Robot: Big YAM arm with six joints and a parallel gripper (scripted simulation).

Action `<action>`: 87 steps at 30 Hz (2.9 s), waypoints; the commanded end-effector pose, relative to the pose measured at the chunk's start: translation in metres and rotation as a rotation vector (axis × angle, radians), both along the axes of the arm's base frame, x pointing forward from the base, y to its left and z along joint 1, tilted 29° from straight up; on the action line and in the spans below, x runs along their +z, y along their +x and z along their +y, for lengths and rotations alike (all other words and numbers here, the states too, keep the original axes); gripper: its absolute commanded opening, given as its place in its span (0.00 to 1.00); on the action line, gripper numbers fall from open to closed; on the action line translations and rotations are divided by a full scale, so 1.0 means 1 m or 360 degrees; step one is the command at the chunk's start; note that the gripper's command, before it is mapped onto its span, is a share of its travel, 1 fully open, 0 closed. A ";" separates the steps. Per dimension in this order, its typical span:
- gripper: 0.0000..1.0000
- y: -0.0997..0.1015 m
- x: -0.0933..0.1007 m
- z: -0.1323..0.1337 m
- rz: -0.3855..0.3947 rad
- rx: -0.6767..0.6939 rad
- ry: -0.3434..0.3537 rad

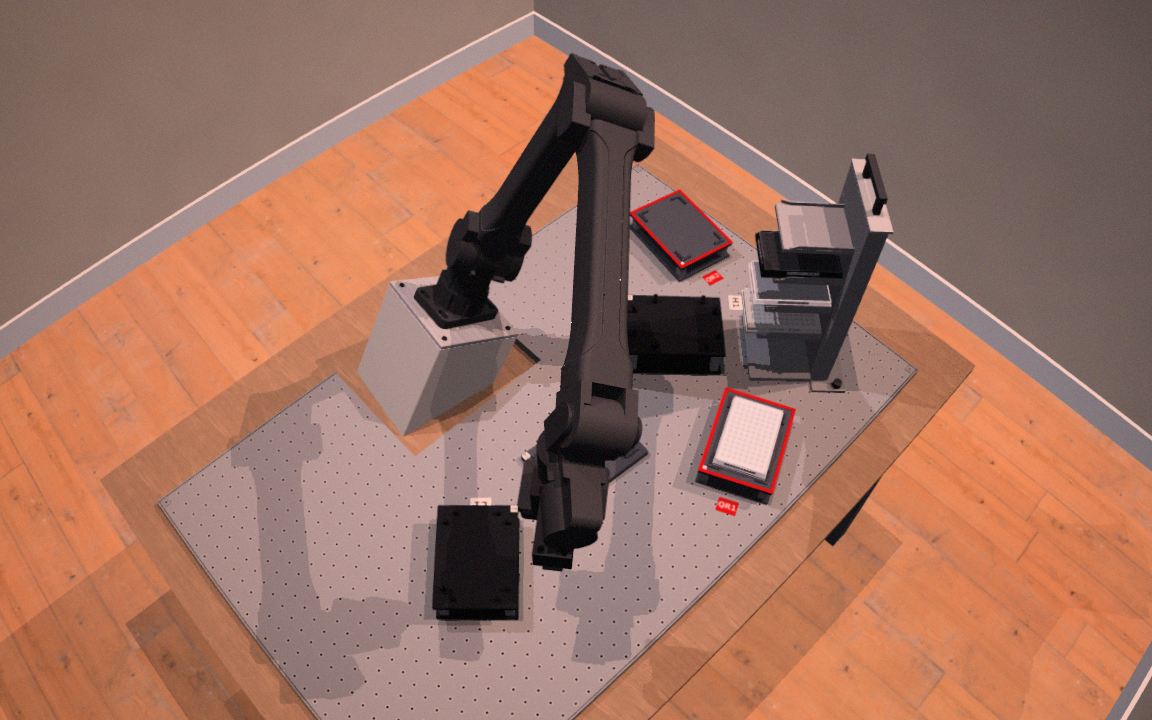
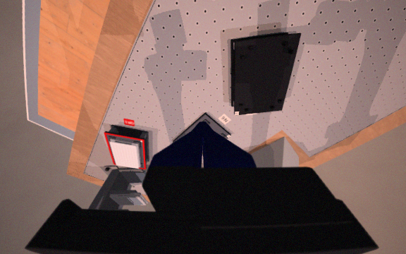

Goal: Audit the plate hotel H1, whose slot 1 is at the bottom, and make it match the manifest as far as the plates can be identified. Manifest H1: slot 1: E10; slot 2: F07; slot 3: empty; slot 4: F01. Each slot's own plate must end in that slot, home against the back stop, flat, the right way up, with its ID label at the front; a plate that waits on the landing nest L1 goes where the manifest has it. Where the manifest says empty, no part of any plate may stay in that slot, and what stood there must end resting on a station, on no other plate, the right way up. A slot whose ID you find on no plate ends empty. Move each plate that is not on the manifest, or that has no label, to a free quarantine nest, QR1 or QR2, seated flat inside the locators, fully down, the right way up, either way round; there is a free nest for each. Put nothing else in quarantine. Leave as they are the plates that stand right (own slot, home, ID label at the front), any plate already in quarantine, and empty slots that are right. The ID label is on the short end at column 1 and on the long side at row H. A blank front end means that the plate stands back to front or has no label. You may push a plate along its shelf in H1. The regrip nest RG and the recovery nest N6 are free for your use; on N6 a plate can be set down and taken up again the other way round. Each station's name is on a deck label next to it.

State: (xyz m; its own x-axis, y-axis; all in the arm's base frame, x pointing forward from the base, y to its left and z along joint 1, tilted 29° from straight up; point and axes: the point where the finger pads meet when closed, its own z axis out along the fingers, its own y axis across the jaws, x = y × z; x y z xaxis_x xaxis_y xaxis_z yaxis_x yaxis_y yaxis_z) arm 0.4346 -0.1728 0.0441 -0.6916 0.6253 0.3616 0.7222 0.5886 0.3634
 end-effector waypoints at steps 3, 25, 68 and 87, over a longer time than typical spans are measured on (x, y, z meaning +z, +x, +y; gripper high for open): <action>0.00 0.006 0.027 0.009 -0.0164 0.0142 -0.0061; 0.00 -0.034 0.052 0.053 -0.0358 0.0507 -0.0070; 0.00 -0.113 0.095 0.116 -0.0808 0.1212 -0.0152; 0.00 -0.137 0.112 0.165 -0.0750 0.1209 -0.0089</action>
